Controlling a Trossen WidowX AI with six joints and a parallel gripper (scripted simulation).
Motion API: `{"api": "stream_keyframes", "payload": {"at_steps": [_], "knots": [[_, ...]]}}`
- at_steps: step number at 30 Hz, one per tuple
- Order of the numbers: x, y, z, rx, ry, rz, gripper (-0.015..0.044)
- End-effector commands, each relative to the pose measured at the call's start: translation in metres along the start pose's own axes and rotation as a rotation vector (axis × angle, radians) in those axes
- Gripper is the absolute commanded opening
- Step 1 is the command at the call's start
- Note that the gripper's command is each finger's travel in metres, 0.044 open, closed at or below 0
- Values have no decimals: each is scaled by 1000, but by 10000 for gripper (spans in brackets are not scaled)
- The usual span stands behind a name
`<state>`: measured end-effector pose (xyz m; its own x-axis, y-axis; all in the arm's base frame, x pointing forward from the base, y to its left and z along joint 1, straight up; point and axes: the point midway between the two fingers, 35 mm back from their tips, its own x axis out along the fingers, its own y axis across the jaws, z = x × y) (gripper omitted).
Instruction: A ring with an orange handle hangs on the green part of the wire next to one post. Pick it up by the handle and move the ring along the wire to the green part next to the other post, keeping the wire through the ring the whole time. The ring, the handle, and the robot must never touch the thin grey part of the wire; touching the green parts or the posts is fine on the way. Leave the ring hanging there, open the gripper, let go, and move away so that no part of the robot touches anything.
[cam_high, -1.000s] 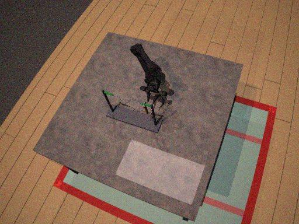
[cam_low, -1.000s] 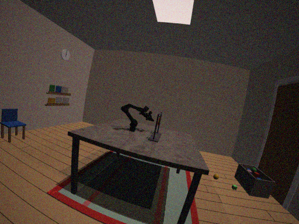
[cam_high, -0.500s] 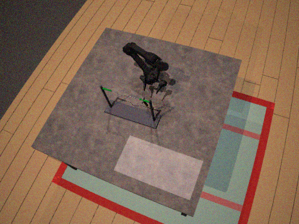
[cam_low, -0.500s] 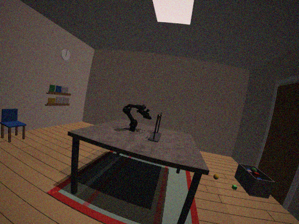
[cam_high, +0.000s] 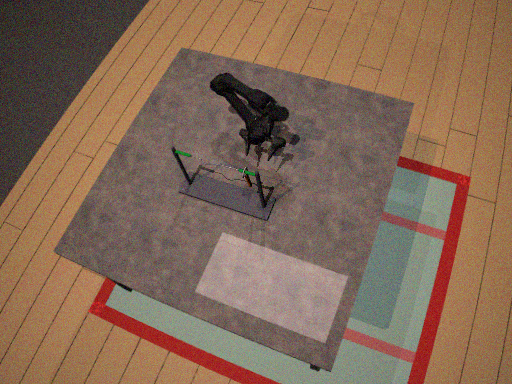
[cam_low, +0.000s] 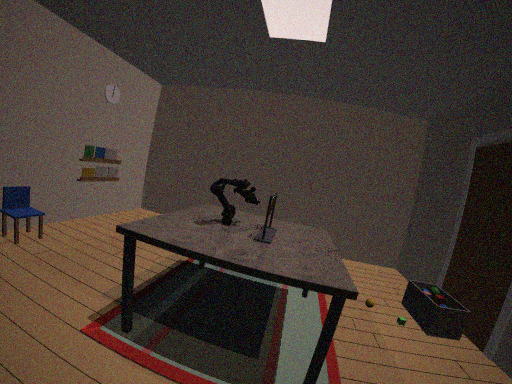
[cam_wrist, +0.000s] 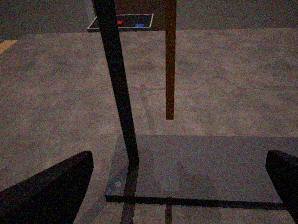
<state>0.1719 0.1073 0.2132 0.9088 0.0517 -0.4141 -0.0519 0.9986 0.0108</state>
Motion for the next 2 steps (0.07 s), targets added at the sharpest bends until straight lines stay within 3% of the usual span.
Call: {"api": "stream_keyframes", "payload": {"at_steps": [1, 2], "knots": [[0, -1, 1, 5, -4, -4, 440], [0, -1, 1, 5, -4, -4, 440]]}}
